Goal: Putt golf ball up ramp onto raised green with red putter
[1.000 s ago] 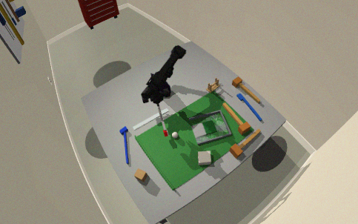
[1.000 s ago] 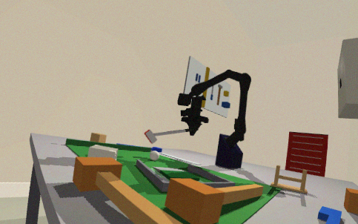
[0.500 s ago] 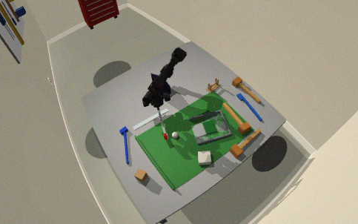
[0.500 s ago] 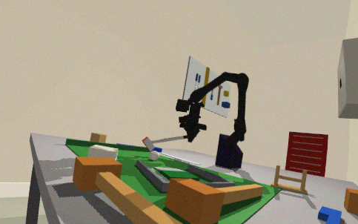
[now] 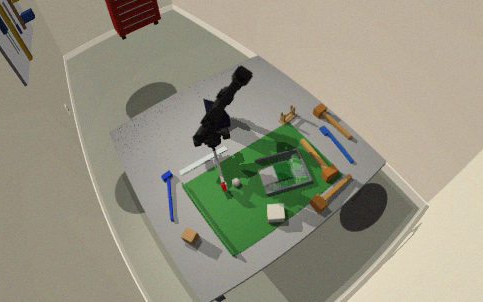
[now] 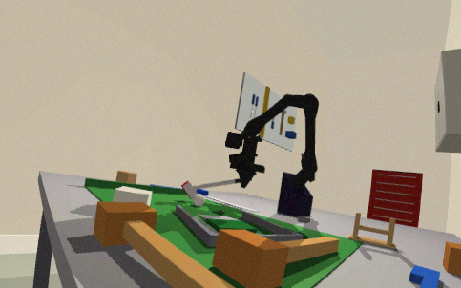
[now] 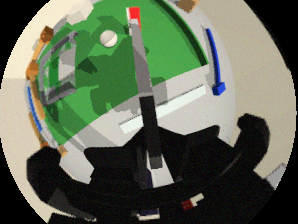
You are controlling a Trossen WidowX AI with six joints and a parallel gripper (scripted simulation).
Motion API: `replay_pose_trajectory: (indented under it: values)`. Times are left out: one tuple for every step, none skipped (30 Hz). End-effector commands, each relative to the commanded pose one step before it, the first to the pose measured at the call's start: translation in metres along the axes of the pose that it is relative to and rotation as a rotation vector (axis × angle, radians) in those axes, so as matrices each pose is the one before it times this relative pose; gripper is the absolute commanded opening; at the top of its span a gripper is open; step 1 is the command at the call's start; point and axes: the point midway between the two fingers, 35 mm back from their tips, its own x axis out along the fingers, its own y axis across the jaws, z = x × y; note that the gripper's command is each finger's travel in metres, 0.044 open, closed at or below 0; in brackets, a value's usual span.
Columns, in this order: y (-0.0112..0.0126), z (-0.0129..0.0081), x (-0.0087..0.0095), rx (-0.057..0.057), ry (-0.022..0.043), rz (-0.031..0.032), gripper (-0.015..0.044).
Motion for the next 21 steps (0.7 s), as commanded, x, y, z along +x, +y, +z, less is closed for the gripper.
replay_pose_trajectory:
  values:
    - [0.0013, -0.0019, 0.00816, 0.0106, -0.00084, 0.01038, 0.0]
    - [0.00004, -0.00008, 0.00127, 0.0, 0.00002, 0.00009, 0.0]
    - [0.00003, -0.00005, 0.00077, 0.0, 0.00001, 0.00006, 0.0]
    - [0.00001, -0.00002, 0.00026, 0.0, 0.0, 0.00002, 0.0]
    - [0.0, 0.0, 0.0, 0.0, 0.0, 0.0, 0.0]
    - [-0.00091, 0.0015, -0.00355, -0.0107, 0.00267, -0.00945, 0.0]
    - [0.0, 0.0, 0.0, 0.0, 0.0, 0.0, 0.0]
    - [0.0, 0.0, 0.0, 0.0, 0.0, 0.0, 0.0]
    - [0.0, 0.0, 0.0, 0.0, 0.0, 0.0, 0.0]
    - [0.0, 0.0, 0.0, 0.0, 0.0, 0.0, 0.0]
    - [0.0, 0.0, 0.0, 0.0, 0.0, 0.0, 0.0]
    - [0.0, 0.0, 0.0, 0.0, 0.0, 0.0, 0.0]
    - [0.0, 0.0, 0.0, 0.0, 0.0, 0.0, 0.0]
    - [0.0, 0.0, 0.0, 0.0, 0.0, 0.0, 0.0]
    - [-0.00081, -0.00001, 0.00007, 0.0003, -0.0001, 0.00016, 0.0]
    - [-0.00146, -0.00002, 0.00012, 0.0006, -0.00017, 0.00029, 0.0]
    - [-0.00217, -0.00004, 0.00019, 0.0008, -0.00025, 0.00044, 0.0]
    - [-0.00253, -0.00007, 0.00024, 0.001, -0.00029, 0.00054, 0.0]
    - [-0.00299, -0.00011, 0.0003, 0.0011, -0.00034, 0.00067, 0.0]
    - [-0.00355, -0.00018, 0.00038, 0.0013, -0.00039, 0.00085, 0.0]
    - [-0.00418, -0.00027, 0.00048, 0.0015, -0.00045, 0.00107, 0.0]
